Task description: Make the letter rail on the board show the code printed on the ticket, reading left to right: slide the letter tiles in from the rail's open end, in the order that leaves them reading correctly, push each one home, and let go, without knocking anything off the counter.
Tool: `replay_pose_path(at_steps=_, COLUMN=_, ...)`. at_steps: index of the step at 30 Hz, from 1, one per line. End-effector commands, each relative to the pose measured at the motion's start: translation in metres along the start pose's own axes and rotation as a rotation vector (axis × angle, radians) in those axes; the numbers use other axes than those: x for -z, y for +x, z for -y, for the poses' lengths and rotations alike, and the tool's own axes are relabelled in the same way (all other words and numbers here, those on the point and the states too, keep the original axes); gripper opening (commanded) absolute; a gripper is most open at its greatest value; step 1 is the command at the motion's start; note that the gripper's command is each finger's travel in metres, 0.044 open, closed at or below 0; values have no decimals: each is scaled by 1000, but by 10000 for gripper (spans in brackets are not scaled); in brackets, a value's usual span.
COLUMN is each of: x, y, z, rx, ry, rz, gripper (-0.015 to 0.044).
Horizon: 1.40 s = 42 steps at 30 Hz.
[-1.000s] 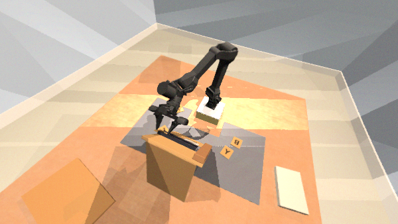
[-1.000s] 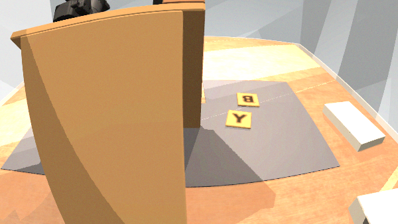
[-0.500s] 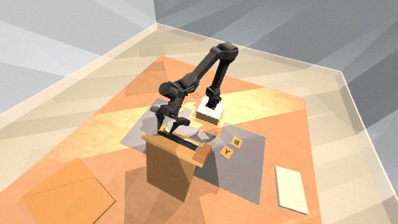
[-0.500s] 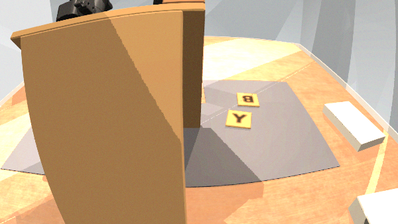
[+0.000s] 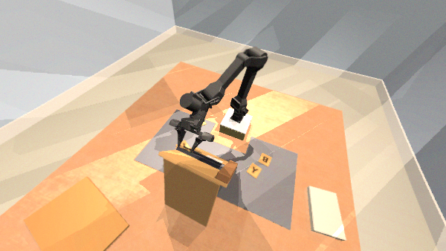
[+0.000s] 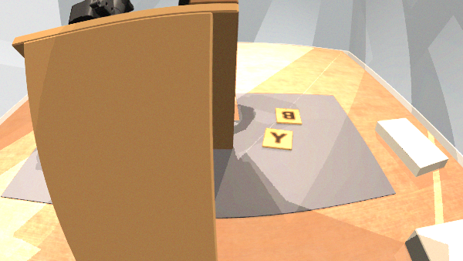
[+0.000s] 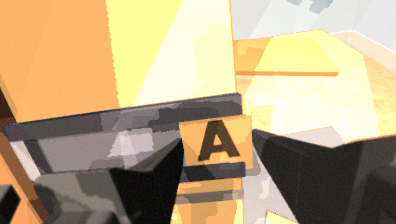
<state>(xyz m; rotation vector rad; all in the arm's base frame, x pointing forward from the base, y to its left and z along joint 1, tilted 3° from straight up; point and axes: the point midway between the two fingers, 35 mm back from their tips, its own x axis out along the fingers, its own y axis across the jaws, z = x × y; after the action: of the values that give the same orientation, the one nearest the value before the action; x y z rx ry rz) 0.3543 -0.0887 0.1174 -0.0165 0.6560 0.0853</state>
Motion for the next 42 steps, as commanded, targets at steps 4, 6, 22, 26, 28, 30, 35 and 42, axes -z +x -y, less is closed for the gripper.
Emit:
replay_pose_path(at_steps=4, x=0, y=-1, z=-4, rx=6, ry=2, rz=3, gripper=0)
replay_pose_path(at_steps=6, x=0, y=-1, z=-6, rx=6, ry=2, rz=3, gripper=0)
replay_pose_path(at_steps=22, x=-1, y=-1, z=-16, rx=6, ry=3, rz=3, gripper=0)
replay_pose_path(at_steps=26, x=-2, y=-2, z=-19, rx=6, ry=3, rz=3, gripper=0)
replay_pose_path(at_steps=28, x=-2, y=-2, z=-20, rx=5, ry=3, rz=3, gripper=0)
replay_pose_path(at_steps=30, x=-2, y=-2, z=-21, rx=5, ry=4, rz=3, gripper=0)
replay_pose_path(at_steps=35, x=-2, y=-2, z=-24, rx=5, ry=4, rz=3, gripper=0)
replay_pose_path(at_steps=42, x=-2, y=-2, z=-29, rx=5, ry=4, rz=3, gripper=0)
